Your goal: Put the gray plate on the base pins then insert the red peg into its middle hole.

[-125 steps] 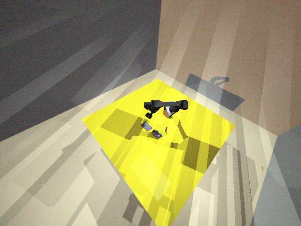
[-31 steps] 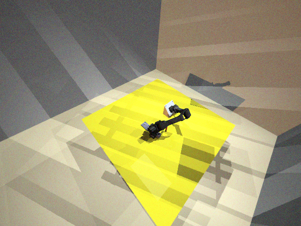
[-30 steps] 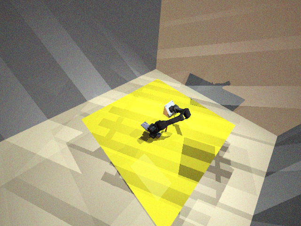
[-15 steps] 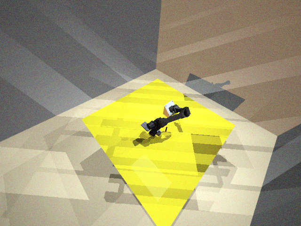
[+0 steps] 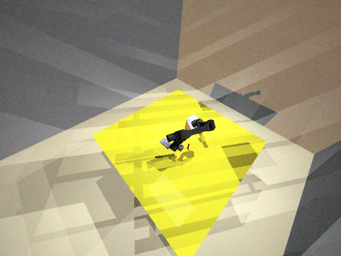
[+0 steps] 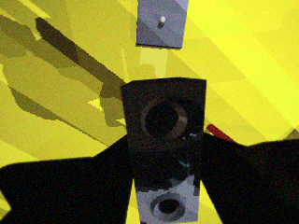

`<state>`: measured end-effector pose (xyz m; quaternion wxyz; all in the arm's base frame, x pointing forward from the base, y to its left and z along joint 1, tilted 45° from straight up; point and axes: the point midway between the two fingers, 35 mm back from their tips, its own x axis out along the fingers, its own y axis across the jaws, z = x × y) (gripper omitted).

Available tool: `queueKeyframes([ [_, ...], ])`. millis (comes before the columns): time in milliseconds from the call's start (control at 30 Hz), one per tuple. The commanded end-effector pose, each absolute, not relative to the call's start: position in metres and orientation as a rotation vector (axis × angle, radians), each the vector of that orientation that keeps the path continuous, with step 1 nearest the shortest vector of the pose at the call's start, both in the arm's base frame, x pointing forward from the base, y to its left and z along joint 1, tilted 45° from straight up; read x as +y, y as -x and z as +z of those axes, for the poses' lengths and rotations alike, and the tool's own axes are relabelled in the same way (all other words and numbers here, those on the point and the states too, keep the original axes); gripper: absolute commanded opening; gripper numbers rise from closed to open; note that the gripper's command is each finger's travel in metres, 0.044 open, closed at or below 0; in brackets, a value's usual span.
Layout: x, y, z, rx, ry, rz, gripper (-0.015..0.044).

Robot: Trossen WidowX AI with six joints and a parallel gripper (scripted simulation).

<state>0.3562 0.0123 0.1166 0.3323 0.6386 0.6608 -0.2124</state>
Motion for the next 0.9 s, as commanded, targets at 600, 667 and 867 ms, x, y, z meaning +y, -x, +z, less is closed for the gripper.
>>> queueKeyframes([
  [600, -0.016, -0.357, 0.107, 1.721, -1.687, -0.583, 0.0000],
  [667, -0.018, -0.358, 0.101, 1.720, -1.691, -0.588, 0.0000],
  [867, -0.025, -0.361, 0.083, 1.719, -1.703, -0.605, 0.0000],
])
